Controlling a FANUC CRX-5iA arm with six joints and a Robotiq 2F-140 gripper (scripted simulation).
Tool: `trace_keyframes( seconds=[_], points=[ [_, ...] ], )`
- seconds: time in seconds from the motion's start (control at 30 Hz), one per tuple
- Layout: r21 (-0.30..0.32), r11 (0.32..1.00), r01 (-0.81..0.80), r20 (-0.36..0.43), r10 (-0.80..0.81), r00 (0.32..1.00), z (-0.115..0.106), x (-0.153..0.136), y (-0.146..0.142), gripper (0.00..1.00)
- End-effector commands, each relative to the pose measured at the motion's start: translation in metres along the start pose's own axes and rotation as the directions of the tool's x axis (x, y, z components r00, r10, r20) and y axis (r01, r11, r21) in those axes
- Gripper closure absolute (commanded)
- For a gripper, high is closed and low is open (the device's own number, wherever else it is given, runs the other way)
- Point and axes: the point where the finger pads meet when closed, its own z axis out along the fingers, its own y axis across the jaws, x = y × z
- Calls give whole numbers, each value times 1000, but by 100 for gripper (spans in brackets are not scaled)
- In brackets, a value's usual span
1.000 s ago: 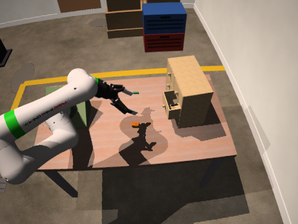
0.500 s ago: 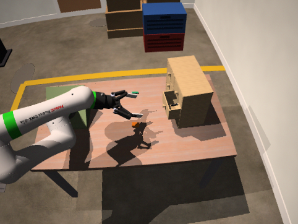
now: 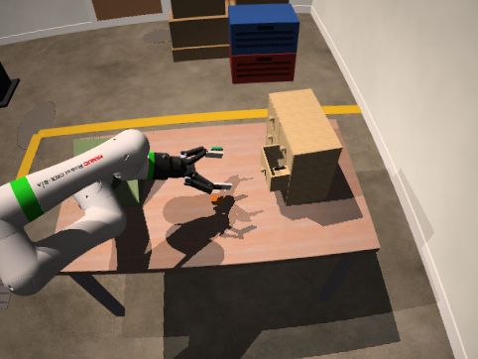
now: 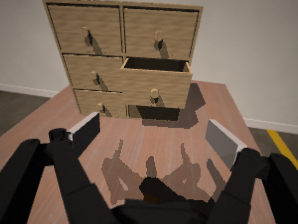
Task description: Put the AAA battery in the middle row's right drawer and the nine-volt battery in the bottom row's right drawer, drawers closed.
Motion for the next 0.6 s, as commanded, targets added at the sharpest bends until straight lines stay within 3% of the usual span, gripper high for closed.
trace_keyframes(
  seconds=[0.0, 0.17, 0.2, 0.57],
  points=[
    [-28, 1000, -4, -28, 3, 1000, 1, -2, -1, 0],
    [-28, 1000, -4, -28, 3, 1000, 1, -2, -1, 0],
    [-28, 1000, -4, -28, 3, 1000, 1, -2, -1, 100],
    [-28, 1000, -4, -28, 3, 1000, 1, -2, -1, 100]
  ],
)
